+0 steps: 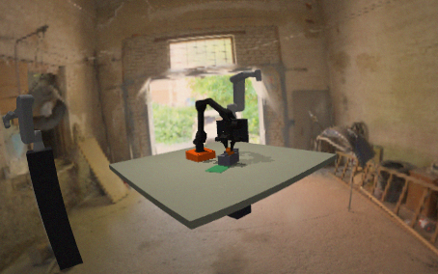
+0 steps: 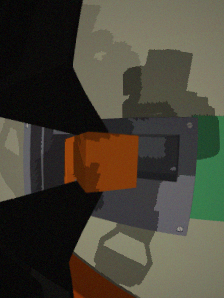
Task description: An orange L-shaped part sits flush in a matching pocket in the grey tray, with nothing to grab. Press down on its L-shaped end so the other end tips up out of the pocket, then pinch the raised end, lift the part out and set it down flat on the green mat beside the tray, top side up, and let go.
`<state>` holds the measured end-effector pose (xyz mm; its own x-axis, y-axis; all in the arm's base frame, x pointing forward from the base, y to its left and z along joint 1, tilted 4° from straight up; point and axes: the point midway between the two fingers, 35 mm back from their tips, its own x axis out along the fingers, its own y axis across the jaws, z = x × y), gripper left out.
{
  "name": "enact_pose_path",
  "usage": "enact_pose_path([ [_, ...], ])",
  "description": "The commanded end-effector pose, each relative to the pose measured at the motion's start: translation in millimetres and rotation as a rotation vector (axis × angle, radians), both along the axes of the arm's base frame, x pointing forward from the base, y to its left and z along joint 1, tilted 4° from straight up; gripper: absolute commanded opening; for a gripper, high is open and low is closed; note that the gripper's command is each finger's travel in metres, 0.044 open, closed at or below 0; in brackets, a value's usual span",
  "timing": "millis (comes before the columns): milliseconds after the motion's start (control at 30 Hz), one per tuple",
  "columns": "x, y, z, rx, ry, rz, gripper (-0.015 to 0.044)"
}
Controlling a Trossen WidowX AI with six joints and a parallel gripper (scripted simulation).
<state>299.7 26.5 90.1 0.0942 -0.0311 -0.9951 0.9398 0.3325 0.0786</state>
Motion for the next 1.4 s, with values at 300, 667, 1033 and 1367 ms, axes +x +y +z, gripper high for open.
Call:
enact_pose_path([
  [300, -1, 2, 22, 0.007, -0.007, -0.002, 0.0000],
  [667, -3, 2, 40, 0.007, -0.007, -0.002, 0.0000],
  [1033, -4, 2, 56, 0.007, -0.007, -0.002, 0.0000],
  [1367, -6, 3, 72, 0.008, -0.007, -0.002, 0.0000],
])
